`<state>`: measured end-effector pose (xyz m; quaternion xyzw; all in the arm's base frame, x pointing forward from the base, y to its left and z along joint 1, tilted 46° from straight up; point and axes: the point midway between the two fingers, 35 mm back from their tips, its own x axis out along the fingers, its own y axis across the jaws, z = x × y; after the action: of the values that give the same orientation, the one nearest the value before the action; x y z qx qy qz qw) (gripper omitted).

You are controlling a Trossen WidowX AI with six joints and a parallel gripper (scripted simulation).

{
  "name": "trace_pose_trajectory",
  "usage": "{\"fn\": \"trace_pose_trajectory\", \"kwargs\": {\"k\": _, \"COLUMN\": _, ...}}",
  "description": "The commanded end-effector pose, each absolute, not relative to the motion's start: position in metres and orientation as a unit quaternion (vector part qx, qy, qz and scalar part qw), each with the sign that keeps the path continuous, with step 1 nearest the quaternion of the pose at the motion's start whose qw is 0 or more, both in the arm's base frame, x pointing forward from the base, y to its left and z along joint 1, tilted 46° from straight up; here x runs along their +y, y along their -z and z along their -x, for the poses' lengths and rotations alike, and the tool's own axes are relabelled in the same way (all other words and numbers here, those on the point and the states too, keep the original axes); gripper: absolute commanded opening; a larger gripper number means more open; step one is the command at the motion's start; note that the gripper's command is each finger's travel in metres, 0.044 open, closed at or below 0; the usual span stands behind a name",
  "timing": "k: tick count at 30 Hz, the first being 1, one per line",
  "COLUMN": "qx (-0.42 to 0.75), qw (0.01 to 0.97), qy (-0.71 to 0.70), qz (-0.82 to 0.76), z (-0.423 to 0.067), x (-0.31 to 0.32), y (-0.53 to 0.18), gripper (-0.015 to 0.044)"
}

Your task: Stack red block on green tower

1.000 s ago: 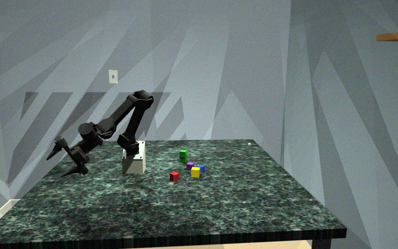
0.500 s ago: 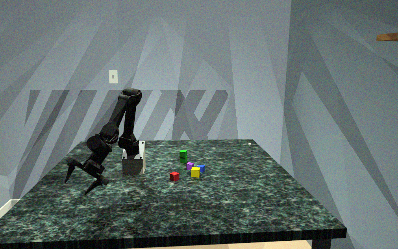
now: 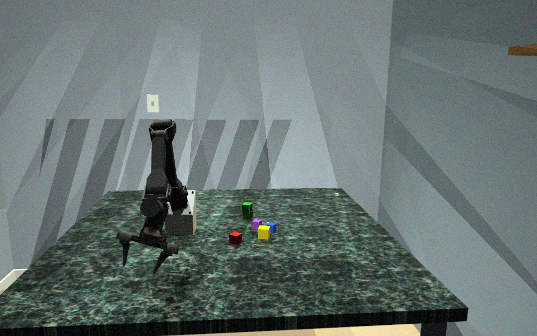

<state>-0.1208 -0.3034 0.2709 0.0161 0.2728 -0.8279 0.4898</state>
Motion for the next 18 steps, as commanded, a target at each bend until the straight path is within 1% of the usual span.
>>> {"fn": "trace_pose_trajectory", "kwargs": {"k": 1, "qx": 0.267, "qw": 0.519, "qy": 0.811, "qz": -0.044, "z": 0.092, "x": -0.315, "y": -0.260, "gripper": 0.0440}}
{"fn": "trace_pose_trajectory", "kwargs": {"k": 10, "qx": 0.288, "qw": 0.570, "qy": 0.764, "qz": -0.097, "z": 0.029, "x": -0.326, "y": -0.226, "gripper": 0.0440}}
{"fn": "trace_pose_trajectory", "kwargs": {"k": 18, "qx": 0.325, "qw": 0.614, "qy": 0.707, "qz": -0.133, "z": -0.030, "x": -0.320, "y": -0.195, "gripper": 0.0440}}
